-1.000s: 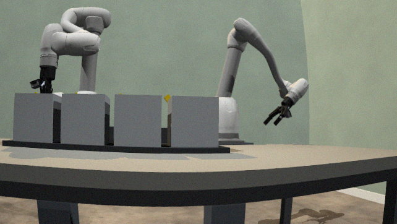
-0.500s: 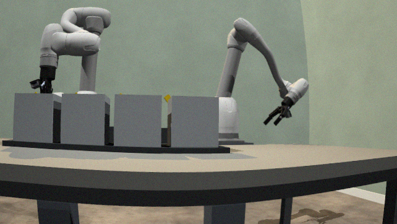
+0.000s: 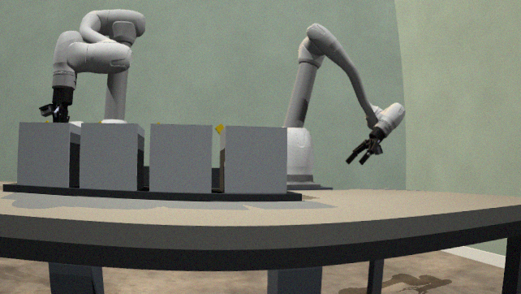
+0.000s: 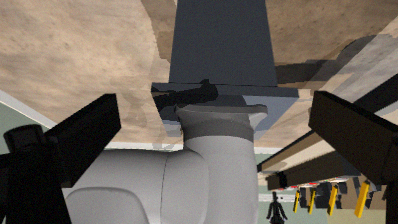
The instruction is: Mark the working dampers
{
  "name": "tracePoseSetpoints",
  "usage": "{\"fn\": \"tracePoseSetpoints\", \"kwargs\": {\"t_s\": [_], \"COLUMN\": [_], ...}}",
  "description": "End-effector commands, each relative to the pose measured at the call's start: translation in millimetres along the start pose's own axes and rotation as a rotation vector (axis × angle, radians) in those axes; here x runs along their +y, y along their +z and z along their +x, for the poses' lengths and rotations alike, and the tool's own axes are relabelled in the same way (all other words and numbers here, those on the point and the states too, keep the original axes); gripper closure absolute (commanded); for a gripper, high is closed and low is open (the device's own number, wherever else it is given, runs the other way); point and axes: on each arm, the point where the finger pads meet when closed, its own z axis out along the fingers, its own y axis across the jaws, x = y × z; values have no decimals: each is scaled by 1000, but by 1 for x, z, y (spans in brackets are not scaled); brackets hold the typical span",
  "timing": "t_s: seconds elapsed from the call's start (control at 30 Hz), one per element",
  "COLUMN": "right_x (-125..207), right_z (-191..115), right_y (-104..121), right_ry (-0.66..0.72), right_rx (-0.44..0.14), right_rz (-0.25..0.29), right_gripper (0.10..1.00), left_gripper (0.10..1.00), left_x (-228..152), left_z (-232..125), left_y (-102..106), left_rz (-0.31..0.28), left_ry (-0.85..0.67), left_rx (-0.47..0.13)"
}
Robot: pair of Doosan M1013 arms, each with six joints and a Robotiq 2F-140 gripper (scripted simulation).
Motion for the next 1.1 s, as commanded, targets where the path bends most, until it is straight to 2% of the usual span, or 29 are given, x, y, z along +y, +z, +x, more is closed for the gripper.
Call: {"fn": "tracePoseSetpoints", "kwargs": {"t_s": [0.0,1.07], "right_x": [0,0], "right_z": [-1,-8], "right_y": [0,0], "right_ry": [0,0], "right_rx": [-1,-1], "right_rz": [1,1], "right_gripper": [999,999], "left_gripper": [98,98], "left_x": [0,0], "left_z": [0,0], "left_y": [0,0], "left_rz": [0,0], "left_ry": [0,0], "left_rx": [1,1]}}
